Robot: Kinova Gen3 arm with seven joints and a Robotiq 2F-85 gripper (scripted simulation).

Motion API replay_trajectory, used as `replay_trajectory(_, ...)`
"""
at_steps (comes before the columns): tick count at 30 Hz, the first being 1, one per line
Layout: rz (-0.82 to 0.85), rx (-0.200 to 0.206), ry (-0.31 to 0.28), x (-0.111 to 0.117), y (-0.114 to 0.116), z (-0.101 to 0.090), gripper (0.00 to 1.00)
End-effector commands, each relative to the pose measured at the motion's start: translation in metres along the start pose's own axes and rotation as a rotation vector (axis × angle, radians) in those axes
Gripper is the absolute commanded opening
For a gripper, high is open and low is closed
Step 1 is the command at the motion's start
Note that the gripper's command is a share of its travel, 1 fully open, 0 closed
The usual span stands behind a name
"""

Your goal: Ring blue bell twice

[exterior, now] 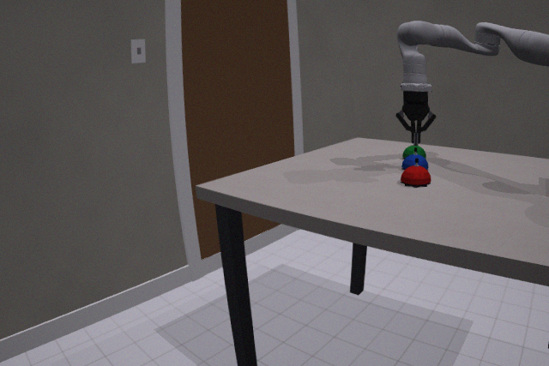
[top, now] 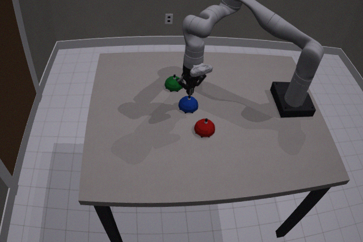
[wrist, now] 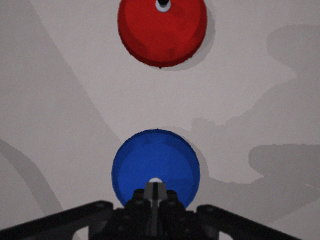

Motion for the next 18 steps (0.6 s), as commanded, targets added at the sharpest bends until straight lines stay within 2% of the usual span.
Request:
replay_trajectory(1,0.000,-0.002,-0.001,-0.0001,0.0003,-0.0009,0.00)
replay_trajectory(10,0.000,-0.002,-0.001,-0.0001,0.0003,-0.0003,0.00)
replay_trajectory(18,0.000,-0.002,-0.001,-0.0001,0.0003,0.0079,0.00)
Point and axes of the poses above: the point where the finger pads meet when closed, its own z axis out along the fingers, its own y axis across the jaws, x = y × z, the point moved 5 cm from there along -z, back along the fingers, and after that the axes turned 4 degrees about z, right-handed, at the moved point
